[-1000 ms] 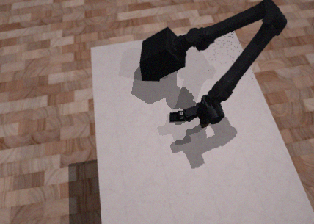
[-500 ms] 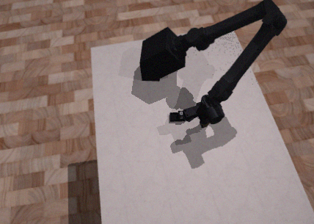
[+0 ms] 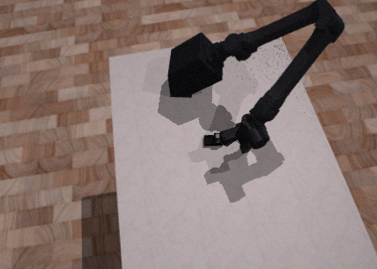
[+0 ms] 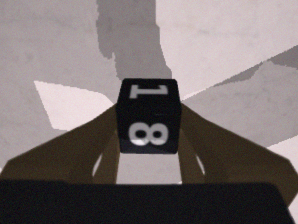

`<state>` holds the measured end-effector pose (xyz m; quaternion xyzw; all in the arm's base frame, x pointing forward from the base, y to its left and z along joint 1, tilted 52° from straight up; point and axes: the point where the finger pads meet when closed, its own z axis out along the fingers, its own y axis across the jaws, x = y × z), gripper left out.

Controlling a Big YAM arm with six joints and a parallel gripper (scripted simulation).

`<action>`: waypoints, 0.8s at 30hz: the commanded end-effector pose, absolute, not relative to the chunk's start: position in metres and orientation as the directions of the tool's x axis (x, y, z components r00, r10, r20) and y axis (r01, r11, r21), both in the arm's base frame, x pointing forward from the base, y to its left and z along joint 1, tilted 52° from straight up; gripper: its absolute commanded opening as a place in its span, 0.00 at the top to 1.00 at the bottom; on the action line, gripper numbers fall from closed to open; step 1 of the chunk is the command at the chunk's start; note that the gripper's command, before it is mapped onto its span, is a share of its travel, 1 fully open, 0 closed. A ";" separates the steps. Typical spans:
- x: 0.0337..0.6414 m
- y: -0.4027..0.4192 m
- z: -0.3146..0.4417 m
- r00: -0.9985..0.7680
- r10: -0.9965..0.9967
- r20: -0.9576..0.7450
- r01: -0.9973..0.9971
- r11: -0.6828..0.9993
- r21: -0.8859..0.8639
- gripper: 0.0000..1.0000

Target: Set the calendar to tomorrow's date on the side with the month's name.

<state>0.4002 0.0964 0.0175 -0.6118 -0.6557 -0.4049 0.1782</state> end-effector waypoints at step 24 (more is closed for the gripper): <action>0.403 0.101 0.024 -0.231 0.662 0.713 0.935 -0.051 0.351 0.73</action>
